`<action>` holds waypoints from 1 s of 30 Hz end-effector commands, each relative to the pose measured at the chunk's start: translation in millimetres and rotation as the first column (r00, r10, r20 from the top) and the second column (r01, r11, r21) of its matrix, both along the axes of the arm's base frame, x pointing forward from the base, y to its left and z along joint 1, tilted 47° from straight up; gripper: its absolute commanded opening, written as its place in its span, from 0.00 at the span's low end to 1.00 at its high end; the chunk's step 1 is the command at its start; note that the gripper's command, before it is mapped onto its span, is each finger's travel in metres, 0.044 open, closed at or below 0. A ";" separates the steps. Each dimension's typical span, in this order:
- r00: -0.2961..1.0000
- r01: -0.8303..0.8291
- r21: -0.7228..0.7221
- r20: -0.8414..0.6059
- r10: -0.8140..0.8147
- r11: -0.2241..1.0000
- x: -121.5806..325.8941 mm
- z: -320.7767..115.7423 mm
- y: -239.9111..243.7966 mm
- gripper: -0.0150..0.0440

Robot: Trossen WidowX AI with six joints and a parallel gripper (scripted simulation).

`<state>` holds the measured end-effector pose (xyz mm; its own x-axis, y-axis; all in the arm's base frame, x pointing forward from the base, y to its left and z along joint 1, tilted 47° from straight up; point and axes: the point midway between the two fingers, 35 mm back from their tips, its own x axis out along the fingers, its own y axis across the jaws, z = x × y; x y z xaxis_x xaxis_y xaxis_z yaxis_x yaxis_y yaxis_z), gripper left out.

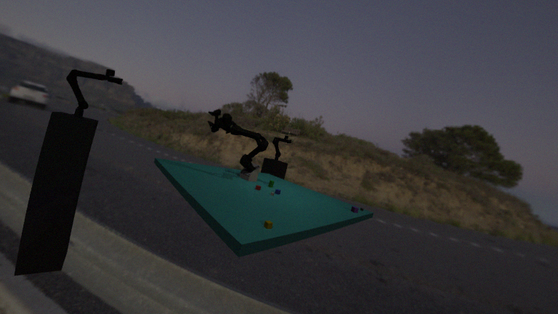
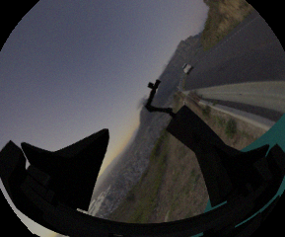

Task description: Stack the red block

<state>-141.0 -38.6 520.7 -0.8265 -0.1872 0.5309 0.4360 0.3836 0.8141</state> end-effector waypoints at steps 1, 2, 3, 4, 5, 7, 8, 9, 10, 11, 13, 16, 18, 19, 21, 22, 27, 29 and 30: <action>1.000 -0.001 0.002 0.001 0.001 1.000 -0.3 -0.2 -0.4 0.98; 1.000 -0.004 0.007 0.004 0.004 1.000 -1.0 -0.8 -1.8 1.00; 1.000 -0.010 0.015 0.009 0.010 1.000 -2.2 -1.8 -4.0 1.00; 1.000 -0.017 0.027 0.017 0.017 0.999 -3.9 -3.3 -7.1 1.00; 0.999 -0.027 0.042 0.026 0.026 0.999 -5.9 -5.2 -11.2 1.00; 0.998 -0.054 0.083 0.049 0.050 0.995 -10.5 -10.1 -22.1 1.00; 0.996 -0.069 0.104 0.060 0.063 0.992 -12.6 -12.8 -27.9 1.00; 0.995 -0.084 0.126 0.072 0.075 0.989 -14.4 -15.5 -33.9 1.00; 0.993 -0.099 0.147 0.083 0.087 0.984 -16.1 -18.3 -40.0 1.00; 0.991 -0.115 0.169 0.094 0.100 0.979 -17.5 -21.4 -46.2 1.00; 0.985 -0.147 0.214 0.116 0.124 0.966 -19.6 -27.6 -58.9 1.00; 0.976 -0.196 0.283 0.147 0.159 0.939 -20.8 -37.4 -78.5 1.00; 0.969 -0.229 0.329 0.165 0.182 0.916 -20.3 -44.2 -91.7 1.00; 0.965 -0.245 0.352 0.174 0.194 0.904 -19.7 -47.6 -98.3 1.00; 0.958 -0.277 0.398 0.191 0.216 0.875 -17.7 -54.8 -111.5 1.00; 0.953 -0.292 0.421 0.200 0.227 0.859 -16.4 -58.5 -118.2 1.00; 0.931 -0.364 0.534 0.236 0.279 0.763 -5.7 -77.6 -150.8 1.00; 0.921 -0.389 0.578 0.248 0.299 0.718 0.4 -85.5 -163.3 1.00; 0.917 -0.400 0.599 0.253 0.310 0.694 3.8 -89.5 -169.4 1.00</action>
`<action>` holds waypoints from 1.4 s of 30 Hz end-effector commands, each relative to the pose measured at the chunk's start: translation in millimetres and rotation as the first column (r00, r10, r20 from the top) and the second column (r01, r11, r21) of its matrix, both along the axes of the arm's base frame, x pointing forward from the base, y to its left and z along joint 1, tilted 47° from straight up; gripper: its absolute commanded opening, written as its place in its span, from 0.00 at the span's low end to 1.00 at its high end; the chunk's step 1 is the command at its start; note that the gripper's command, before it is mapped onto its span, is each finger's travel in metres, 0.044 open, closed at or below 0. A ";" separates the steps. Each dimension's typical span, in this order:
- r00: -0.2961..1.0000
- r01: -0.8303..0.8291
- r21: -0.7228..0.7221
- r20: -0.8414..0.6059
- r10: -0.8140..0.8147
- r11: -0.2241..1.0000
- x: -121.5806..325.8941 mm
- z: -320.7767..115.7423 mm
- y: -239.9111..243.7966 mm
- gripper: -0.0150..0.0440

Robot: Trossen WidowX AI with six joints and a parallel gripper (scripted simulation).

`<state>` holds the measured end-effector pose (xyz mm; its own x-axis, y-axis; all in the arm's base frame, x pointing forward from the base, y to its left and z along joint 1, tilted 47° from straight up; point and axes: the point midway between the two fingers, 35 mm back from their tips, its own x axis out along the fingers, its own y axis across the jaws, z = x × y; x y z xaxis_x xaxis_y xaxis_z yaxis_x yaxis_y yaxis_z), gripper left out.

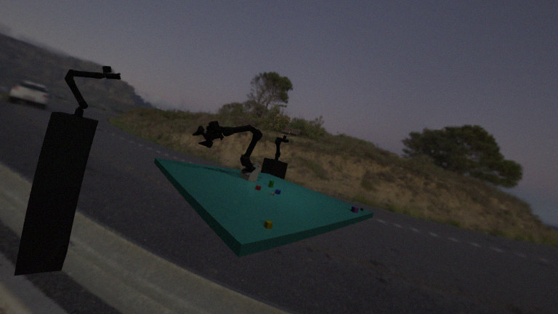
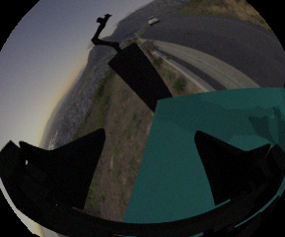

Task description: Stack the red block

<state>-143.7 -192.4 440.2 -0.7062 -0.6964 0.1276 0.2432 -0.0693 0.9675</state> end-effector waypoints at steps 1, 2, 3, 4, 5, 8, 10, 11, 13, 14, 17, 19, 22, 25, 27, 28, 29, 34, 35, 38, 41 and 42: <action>0.998 -0.058 0.099 -0.009 0.060 0.993 10.3 -13.0 -21.6 1.00; 0.997 -0.078 0.127 -0.013 0.080 0.989 14.3 -17.0 -27.5 1.00; 0.995 -0.097 0.155 -0.017 0.101 0.983 18.6 -21.0 -33.1 1.00; 0.992 -0.116 0.182 -0.020 0.122 0.976 23.1 -25.0 -38.7 1.00; 0.989 -0.135 0.210 -0.024 0.144 0.968 27.8 -29.0 -44.1 1.00; 0.977 -0.190 0.292 -0.037 0.210 0.937 43.1 -41.3 -59.3 1.00; 0.966 -0.224 0.345 -0.045 0.255 0.911 54.3 -49.6 -68.5 1.00; 0.959 -0.240 0.373 -0.051 0.278 0.896 60.1 -53.9 -73.0 1.00; 0.944 -0.270 0.427 -0.061 0.326 0.863 72.3 -62.5 -81.4 1.00; 0.935 -0.284 0.453 -0.067 0.350 0.845 78.7 -66.9 -85.2 1.00; 0.903 -0.319 0.531 -0.082 0.422 0.785 98.5 -80.0 -95.5 1.00; 0.877 -0.337 0.580 -0.092 0.471 0.741 112.4 -88.8 -101.1 1.00; 0.834 -0.354 0.651 -0.104 0.541 0.671 133.4 -101.9 -107.7 1.00; 0.785 -0.358 0.718 -0.115 0.609 0.597 154.9 -114.9 -112.0 1.00; 0.747 -0.355 0.759 -0.121 0.654 0.546 169.5 -123.6 -113.7 1.00; 0.727 -0.351 0.778 -0.123 0.675 0.520 176.8 -127.9 -114.1 1.00; 0.706 -0.346 0.797 -0.126 0.697 0.495 184.1 -132.2 -114.3 1.00; 0.590 -0.305 0.879 -0.128 0.797 0.367 220.9 -153.9 -111.4 1.00; 0.565 -0.293 0.892 -0.128 0.815 0.343 228.2 -158.1 -110.1 1.00; 0.485 -0.250 0.929 -0.124 0.866 0.273 249.7 -170.8 -104.7 1.00; 0.397 -0.194 0.959 -0.117 0.910 0.208 270.5 -183.6 -97.3 1.00; 0.366 -0.172 0.967 -0.114 0.924 0.187 277.2 -188.0 -94.3 1.00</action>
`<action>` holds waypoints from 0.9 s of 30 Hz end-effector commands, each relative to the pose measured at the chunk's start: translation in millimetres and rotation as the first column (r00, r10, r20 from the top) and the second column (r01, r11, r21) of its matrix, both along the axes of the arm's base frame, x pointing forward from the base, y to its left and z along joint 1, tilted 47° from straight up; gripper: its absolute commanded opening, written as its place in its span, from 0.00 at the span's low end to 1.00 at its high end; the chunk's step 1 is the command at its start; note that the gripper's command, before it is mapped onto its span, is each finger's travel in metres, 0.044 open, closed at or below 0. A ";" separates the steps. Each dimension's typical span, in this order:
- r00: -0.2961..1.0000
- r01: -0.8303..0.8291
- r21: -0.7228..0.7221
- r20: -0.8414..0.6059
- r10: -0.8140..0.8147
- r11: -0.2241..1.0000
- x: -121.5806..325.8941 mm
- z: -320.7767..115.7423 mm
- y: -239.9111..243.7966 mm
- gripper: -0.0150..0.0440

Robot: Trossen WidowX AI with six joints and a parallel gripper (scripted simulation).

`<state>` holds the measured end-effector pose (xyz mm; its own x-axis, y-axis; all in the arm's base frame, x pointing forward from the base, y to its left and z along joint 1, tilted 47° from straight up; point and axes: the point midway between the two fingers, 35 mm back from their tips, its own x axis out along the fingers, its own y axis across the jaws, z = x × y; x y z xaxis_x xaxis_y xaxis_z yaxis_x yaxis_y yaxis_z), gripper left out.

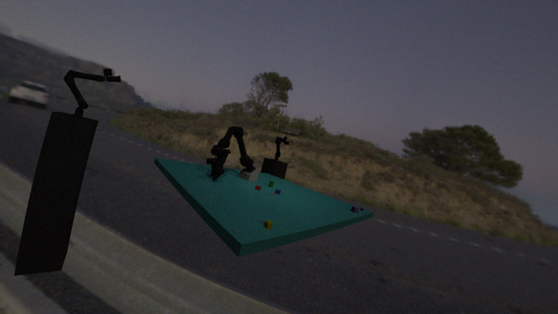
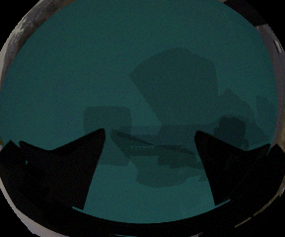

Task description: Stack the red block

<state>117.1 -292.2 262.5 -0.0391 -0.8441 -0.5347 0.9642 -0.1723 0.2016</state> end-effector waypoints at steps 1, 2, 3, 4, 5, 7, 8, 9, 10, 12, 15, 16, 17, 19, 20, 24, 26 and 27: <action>0.990 -0.096 0.057 -0.099 0.102 0.994 22.9 -14.6 8.7 1.00; 0.983 -0.125 0.075 -0.127 0.134 0.989 29.3 -18.9 12.1 1.00; 0.974 -0.154 0.093 -0.154 0.167 0.984 35.7 -23.2 15.7 1.00; 0.963 -0.182 0.111 -0.181 0.199 0.977 41.9 -27.4 19.4 1.00; 0.950 -0.209 0.129 -0.207 0.232 0.969 47.9 -31.6 23.4 1.00; 0.919 -0.261 0.166 -0.258 0.298 0.951 59.6 -39.8 31.8 1.00; 0.900 -0.287 0.185 -0.283 0.330 0.940 65.2 -43.9 36.3 1.00; 0.880 -0.313 0.202 -0.306 0.363 0.928 70.7 -47.7 40.9 1.00; 0.858 -0.338 0.221 -0.329 0.396 0.915 76.1 -51.4 45.7 1.00; 0.807 -0.385 0.257 -0.372 0.459 0.886 86.3 -58.8 55.7 1.00; 0.718 -0.449 0.313 -0.430 0.547 0.837 100.3 -69.6 71.6 1.00; 0.685 -0.469 0.332 -0.448 0.574 0.819 104.7 -73.1 77.1 1.00; 0.650 -0.487 0.351 -0.466 0.600 0.800 108.8 -76.6 82.8 1.00; 0.578 -0.515 0.389 -0.500 0.645 0.764 116.4 -83.2 93.8 1.00; 0.539 -0.527 0.408 -0.518 0.664 0.746 120.0 -86.5 99.2 1.00; 0.374 -0.561 0.483 -0.577 0.726 0.672 132.7 -98.8 121.8 1.00; 0.285 -0.571 0.520 -0.600 0.747 0.635 138.0 -104.6 133.5 1.00; 0.239 -0.575 0.538 -0.611 0.755 0.617 140.5 -107.4 139.3 1.00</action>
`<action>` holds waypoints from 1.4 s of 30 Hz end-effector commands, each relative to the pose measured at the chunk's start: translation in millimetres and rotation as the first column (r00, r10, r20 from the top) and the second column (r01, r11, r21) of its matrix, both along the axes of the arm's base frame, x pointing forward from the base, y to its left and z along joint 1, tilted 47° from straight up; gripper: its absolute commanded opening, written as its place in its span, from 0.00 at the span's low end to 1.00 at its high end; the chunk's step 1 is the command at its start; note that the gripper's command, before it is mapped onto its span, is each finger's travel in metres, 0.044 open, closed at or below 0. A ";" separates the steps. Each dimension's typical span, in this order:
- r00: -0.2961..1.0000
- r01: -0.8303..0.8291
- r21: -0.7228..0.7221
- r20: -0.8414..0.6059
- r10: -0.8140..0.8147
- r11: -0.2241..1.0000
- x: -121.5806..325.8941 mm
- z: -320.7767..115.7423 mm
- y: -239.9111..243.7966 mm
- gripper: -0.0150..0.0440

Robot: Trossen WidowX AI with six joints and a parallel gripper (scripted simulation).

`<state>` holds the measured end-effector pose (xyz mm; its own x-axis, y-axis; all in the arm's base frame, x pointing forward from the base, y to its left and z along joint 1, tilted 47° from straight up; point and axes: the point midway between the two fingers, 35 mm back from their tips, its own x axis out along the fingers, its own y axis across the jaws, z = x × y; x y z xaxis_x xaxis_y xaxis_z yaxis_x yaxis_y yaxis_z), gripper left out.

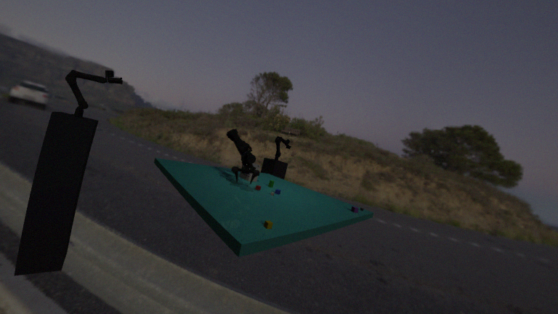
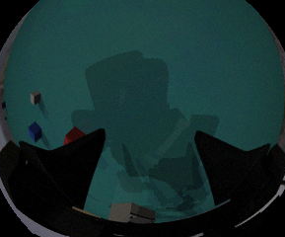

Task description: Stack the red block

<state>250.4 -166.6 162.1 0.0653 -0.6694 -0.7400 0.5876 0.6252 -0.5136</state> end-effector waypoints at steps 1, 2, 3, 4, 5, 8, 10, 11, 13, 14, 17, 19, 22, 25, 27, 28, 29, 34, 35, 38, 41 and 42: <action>0.986 -0.117 -0.002 -0.120 0.116 0.993 9.5 -9.6 19.6 1.00; 0.977 -0.151 0.000 -0.153 0.149 0.989 11.9 -12.2 25.5 1.00; 0.966 -0.185 0.001 -0.186 0.182 0.983 14.1 -14.7 31.4 1.00; 0.952 -0.218 0.004 -0.218 0.214 0.976 16.1 -17.2 37.3 1.00; 0.936 -0.252 0.007 -0.251 0.246 0.968 18.0 -19.6 43.2 1.00; 0.876 -0.350 0.020 -0.346 0.335 0.937 23.0 -26.4 61.2 1.00; 0.826 -0.413 0.031 -0.407 0.389 0.910 25.6 -30.7 73.2 1.00; 0.799 -0.444 0.038 -0.437 0.414 0.895 26.7 -32.7 79.3 1.00; 0.738 -0.503 0.052 -0.494 0.460 0.863 28.8 -36.6 91.3 1.00; 0.705 -0.531 0.060 -0.522 0.480 0.845 29.7 -38.5 97.3 1.00; 0.604 -0.606 0.086 -0.597 0.528 0.791 31.6 -43.4 114.3 1.00; 0.579 -0.623 0.093 -0.613 0.537 0.777 31.9 -44.5 118.3 1.00; 0.579 -0.623 0.093 -0.613 0.537 0.777 31.9 -44.5 118.3 1.00; 0.579 -0.623 0.093 -0.613 0.537 0.777 32.2 -46.4 116.4 1.00; 0.579 -0.623 0.093 -0.612 0.538 0.777 33.0 -50.9 111.7 1.00; 0.579 -0.623 0.093 -0.612 0.538 0.777 33.4 -54.3 108.2 1.00; 0.579 -0.623 0.093 -0.612 0.538 0.777 33.9 -58.5 103.7 1.00; 0.580 -0.623 0.091 -0.613 0.536 0.777 34.5 -72.6 87.7 1.00; 0.580 -0.623 0.091 -0.613 0.536 0.777 34.5 -72.6 87.7 1.00; 0.580 -0.623 0.091 -0.613 0.536 0.777 34.6 -73.2 87.1 1.00; 0.580 -0.623 0.091 -0.613 0.536 0.777 35.0 -75.3 84.9 1.00; 0.580 -0.623 0.091 -0.613 0.536 0.777 35.2 -76.4 83.8 1.00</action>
